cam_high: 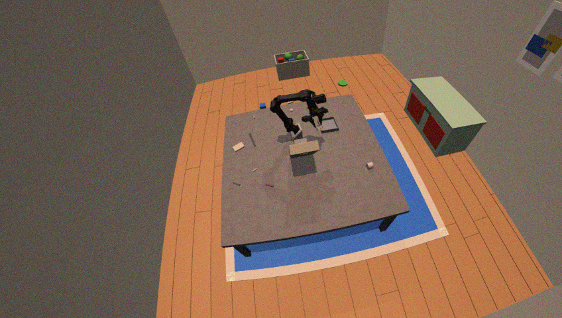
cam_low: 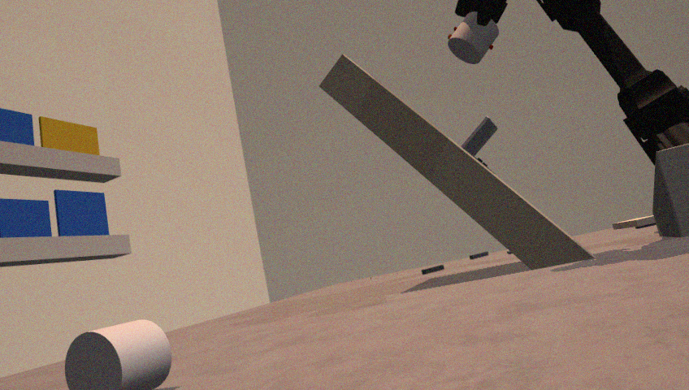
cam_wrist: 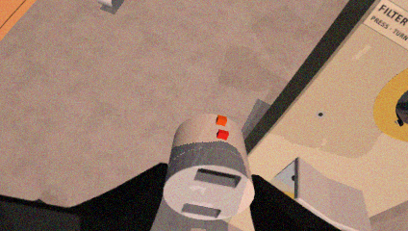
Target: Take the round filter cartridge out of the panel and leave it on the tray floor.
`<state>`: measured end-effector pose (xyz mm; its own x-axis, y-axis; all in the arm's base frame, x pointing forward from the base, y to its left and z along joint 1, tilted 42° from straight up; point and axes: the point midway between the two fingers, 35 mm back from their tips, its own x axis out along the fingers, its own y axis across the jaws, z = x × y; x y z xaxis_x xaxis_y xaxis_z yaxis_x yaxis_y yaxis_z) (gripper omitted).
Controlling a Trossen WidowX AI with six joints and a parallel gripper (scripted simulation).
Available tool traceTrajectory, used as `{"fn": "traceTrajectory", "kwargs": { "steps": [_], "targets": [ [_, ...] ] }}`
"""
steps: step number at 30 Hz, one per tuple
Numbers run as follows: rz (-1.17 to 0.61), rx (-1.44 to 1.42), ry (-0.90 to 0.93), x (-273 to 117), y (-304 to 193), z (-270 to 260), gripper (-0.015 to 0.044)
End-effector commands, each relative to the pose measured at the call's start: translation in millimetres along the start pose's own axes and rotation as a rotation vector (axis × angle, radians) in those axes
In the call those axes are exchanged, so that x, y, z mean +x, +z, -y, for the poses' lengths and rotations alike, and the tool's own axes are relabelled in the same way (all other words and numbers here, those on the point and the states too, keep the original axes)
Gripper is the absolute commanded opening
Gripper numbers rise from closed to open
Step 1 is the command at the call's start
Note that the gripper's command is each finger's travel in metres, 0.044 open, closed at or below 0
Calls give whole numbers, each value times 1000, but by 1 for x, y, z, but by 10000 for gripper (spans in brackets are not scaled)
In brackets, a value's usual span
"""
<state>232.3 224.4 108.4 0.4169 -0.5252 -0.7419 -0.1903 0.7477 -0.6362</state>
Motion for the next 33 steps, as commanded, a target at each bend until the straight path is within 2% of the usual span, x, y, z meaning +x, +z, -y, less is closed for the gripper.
{"fn": "traceTrajectory", "kwargs": {
  "steps": [1,14,24,33],
  "targets": [
    [-11,-163,96,0,-10,-35,0],
    [21,-640,375,-3,-45,-127,0],
    [26,-668,392,-3,-48,-132,0],
    [31,-816,482,9,-99,-170,0]
  ]
}}
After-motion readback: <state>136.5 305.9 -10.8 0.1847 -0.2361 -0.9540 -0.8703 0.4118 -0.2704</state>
